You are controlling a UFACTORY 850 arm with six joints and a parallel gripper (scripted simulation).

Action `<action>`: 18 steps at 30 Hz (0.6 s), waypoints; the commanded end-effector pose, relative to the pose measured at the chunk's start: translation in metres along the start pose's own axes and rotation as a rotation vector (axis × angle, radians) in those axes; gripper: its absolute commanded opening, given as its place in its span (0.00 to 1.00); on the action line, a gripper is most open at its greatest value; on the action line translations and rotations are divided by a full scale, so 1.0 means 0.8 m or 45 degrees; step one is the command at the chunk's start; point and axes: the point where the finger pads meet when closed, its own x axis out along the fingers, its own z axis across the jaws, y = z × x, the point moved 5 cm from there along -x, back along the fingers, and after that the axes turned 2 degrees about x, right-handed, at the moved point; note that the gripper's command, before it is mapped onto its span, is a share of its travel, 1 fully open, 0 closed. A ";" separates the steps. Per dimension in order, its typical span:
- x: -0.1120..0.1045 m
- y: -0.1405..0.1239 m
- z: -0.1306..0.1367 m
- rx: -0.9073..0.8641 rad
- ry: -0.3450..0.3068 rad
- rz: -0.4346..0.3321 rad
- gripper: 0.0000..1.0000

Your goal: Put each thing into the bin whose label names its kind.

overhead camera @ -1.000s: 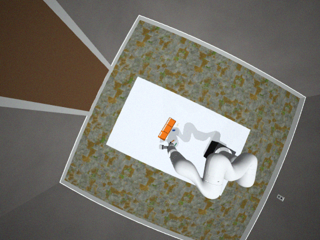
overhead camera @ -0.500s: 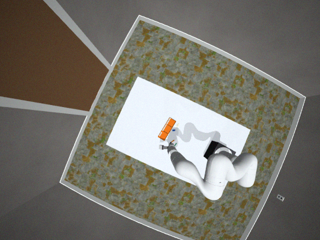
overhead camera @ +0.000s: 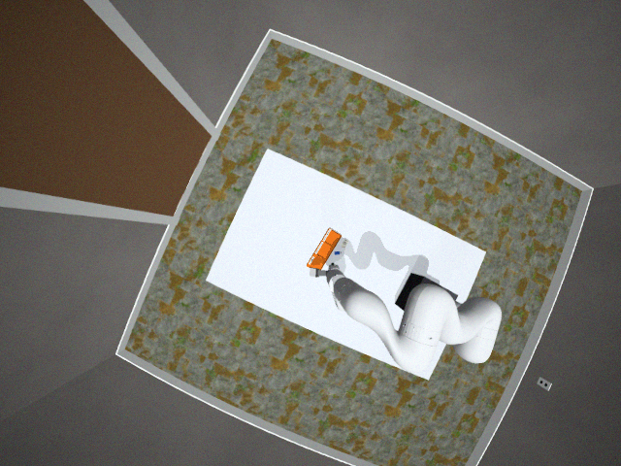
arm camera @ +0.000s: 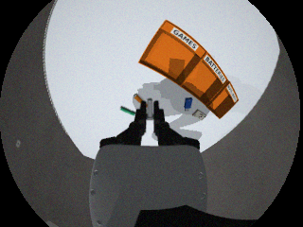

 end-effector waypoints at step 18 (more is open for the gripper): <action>0.002 -0.001 0.133 0.061 0.022 -0.013 0.00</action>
